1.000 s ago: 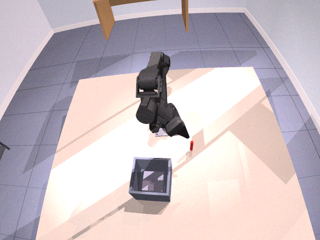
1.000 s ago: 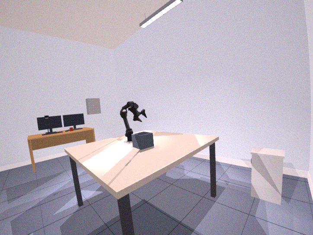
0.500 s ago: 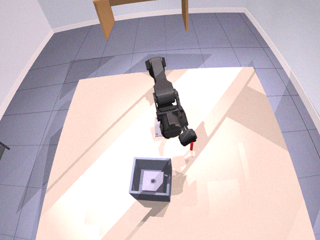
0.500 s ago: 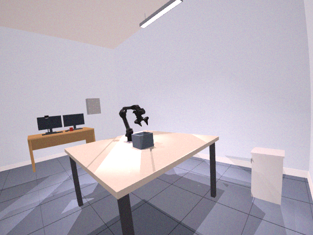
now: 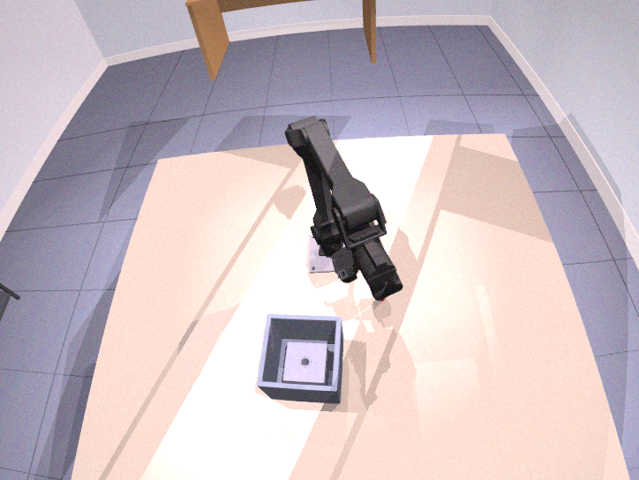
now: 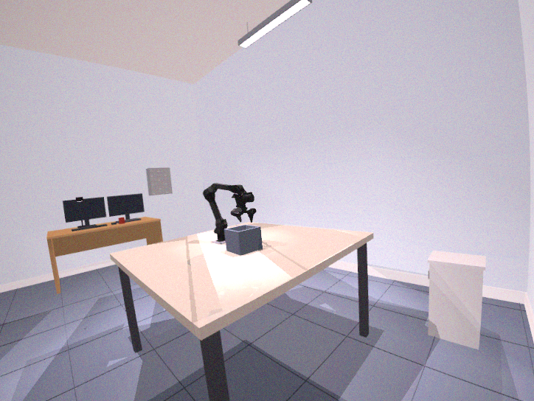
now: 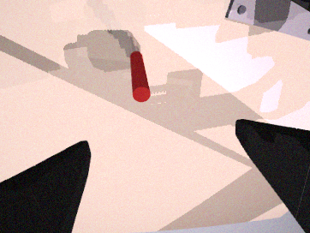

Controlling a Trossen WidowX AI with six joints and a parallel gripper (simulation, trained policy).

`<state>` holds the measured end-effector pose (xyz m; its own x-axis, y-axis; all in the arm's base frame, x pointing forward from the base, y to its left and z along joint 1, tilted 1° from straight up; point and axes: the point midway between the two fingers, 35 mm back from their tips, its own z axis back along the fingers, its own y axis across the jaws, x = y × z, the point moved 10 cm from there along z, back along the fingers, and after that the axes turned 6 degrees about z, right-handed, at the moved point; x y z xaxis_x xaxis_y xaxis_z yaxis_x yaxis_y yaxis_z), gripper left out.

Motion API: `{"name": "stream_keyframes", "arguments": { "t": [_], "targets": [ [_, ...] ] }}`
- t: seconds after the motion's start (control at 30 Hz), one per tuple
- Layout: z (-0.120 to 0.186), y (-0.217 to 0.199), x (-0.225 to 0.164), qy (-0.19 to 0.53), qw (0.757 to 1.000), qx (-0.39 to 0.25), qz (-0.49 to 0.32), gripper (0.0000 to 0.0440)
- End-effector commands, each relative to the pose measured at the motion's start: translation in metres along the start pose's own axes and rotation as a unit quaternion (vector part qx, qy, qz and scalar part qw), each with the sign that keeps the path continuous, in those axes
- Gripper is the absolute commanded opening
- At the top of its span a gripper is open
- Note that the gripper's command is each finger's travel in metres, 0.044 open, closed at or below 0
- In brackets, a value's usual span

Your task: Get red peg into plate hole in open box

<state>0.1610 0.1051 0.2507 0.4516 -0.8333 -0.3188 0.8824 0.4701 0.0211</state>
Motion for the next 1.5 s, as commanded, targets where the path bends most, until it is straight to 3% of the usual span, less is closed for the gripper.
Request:
{"name": "stream_keyframes", "arguments": {
  "t": [0.0, 0.73, 0.83, 1.3, 1.47],
  "targets": [
    [-0.012, 0.002, 0.001, -0.011, 1.0, -0.01, -0.006, 0.044],
    [-0.076, 0.003, 0.014, -0.028, 0.998, -0.044, -0.033, 0.0425],
    [-0.082, 0.004, 0.015, -0.03, 0.998, -0.041, -0.03, 0.037],
    [-0.088, 0.015, 0.015, -0.032, 0.999, -0.034, -0.001, 0.0019],
    [-0.076, 0.018, 0.01, -0.01, 1.0, -0.003, 0.009, 0.001]
  ]
}}
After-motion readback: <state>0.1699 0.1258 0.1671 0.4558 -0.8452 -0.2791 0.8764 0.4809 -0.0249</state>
